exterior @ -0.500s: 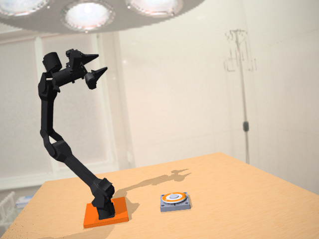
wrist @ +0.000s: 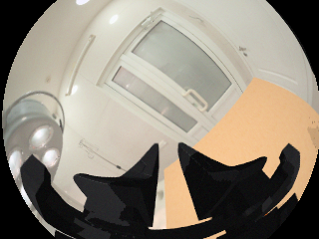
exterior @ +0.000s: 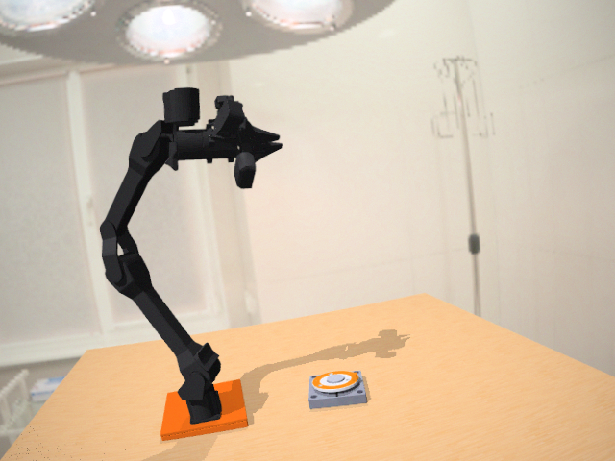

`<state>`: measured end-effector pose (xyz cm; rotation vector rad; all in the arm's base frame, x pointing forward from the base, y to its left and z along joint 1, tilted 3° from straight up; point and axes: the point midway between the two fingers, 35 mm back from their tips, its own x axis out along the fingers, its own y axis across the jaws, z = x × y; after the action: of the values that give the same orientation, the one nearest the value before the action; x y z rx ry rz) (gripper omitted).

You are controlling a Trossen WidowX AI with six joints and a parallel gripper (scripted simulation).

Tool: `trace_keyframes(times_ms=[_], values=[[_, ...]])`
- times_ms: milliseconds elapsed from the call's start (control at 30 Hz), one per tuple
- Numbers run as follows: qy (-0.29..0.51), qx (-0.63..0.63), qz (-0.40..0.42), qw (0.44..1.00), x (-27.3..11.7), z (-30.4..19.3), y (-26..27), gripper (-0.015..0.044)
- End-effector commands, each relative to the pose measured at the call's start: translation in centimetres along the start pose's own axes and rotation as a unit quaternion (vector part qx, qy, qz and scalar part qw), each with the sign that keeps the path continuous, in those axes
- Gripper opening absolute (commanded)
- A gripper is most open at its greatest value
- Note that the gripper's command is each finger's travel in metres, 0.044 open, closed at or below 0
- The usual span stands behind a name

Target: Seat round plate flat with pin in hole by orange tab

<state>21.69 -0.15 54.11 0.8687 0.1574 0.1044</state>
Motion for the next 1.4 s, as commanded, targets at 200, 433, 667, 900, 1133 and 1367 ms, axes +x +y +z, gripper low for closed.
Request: trace_keyframes(times_ms=[200,433,667,900,1133,1367], values=[[0.139,-0.045,-0.153,0.977,11.4,-4.1,-11.0,0.0],[0.263,-0.102,-0.241,0.928,16.5,-10.0,-18.3,0.0],[0.406,-0.178,-0.308,0.842,18.9,-17.5,-25.5,0.0],[0.538,-0.251,-0.342,0.728,18.5,-24.4,-31.3,0.0],[0.581,-0.275,-0.347,0.683,17.8,-26.6,-33.0,0.0],[0.581,-0.275,-0.347,0.683,17.9,-26.8,-33.2,0.0]])
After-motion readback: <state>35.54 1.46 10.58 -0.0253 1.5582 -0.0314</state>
